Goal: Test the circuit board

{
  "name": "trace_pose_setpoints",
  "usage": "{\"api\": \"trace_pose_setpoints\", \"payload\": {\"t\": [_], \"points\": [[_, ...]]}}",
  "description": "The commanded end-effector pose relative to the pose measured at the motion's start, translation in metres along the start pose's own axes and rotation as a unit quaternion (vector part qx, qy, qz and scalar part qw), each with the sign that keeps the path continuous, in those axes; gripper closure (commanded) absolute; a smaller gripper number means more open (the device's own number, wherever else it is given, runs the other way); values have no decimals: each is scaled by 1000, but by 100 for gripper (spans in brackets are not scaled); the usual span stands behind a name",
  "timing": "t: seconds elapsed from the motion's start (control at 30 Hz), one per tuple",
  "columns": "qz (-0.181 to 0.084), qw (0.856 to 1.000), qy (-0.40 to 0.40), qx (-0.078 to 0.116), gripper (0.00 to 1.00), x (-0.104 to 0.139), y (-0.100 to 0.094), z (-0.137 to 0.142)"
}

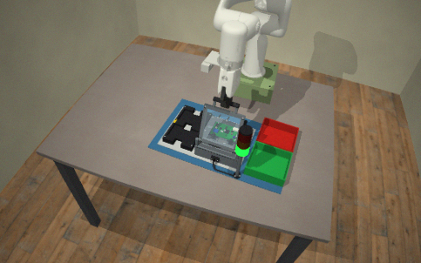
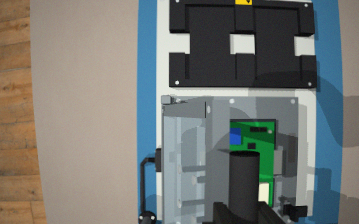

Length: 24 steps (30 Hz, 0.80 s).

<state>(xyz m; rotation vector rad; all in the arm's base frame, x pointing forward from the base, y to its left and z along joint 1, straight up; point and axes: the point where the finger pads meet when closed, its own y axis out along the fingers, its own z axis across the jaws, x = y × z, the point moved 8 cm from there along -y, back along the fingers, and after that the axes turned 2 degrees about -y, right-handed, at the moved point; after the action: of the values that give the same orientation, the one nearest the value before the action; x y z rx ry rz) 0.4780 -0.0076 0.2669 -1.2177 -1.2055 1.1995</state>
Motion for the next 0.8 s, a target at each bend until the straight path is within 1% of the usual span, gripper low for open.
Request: {"api": "trace_pose_setpoints", "payload": {"t": [0.0, 0.3, 0.73, 0.77], "points": [[0, 1000, 0, -1, 100, 0, -4, -8], [0, 1000, 0, -1, 100, -1, -9, -30], [0, 1000, 0, -1, 100, -1, -9, -32], [0, 1000, 0, -1, 72, -1, -9, -32]]}}
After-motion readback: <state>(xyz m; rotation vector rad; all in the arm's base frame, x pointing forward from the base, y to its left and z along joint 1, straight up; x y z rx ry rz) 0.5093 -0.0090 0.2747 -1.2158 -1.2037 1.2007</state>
